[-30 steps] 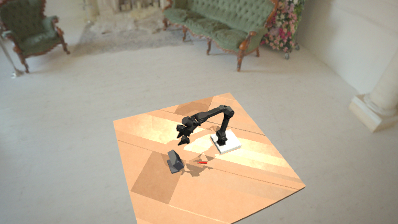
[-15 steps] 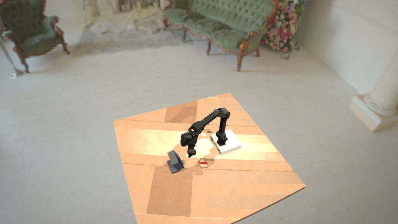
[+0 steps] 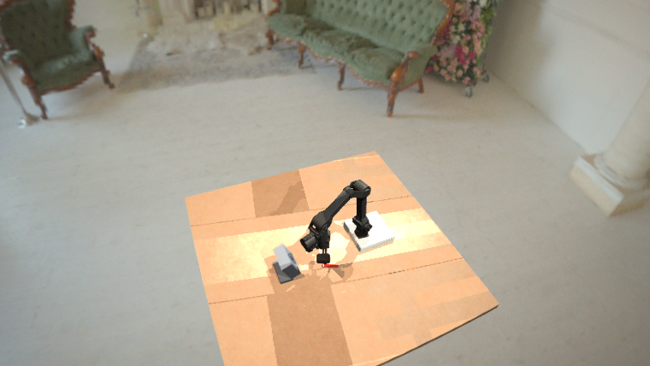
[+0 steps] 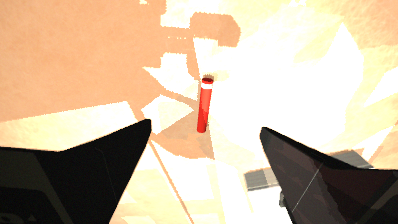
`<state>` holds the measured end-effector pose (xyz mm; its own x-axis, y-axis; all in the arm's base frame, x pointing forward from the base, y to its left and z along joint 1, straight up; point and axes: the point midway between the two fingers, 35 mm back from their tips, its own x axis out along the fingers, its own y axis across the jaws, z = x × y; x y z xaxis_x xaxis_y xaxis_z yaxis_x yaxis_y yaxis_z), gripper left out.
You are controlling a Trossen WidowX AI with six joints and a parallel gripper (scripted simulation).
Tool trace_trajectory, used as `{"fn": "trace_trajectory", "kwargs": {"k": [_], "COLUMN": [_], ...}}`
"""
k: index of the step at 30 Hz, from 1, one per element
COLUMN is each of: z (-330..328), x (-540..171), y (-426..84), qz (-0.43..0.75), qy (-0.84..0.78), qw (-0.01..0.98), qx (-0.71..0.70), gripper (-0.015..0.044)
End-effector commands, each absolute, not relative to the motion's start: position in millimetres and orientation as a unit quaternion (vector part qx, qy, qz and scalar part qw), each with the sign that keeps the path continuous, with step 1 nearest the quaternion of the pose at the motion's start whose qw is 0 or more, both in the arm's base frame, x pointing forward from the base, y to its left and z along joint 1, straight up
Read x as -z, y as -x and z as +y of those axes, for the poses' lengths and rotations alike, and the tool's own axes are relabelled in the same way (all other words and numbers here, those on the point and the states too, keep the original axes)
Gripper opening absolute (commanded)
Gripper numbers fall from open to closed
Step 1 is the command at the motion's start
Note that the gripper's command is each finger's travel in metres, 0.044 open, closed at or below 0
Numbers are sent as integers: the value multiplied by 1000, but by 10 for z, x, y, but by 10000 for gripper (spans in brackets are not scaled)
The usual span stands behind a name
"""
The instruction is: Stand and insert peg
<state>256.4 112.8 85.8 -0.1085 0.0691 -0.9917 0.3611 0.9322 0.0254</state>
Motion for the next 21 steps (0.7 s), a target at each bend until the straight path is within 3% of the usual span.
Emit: {"fn": "trace_trajectory", "kwargs": {"k": [1, 21], "z": [1135, 1145], "x": [-825, -525], "y": [-2519, -2550], "qz": [744, 744], "qy": [-146, -146], "qw": [640, 641], "qx": [119, 119], "gripper": [440, 440]}}
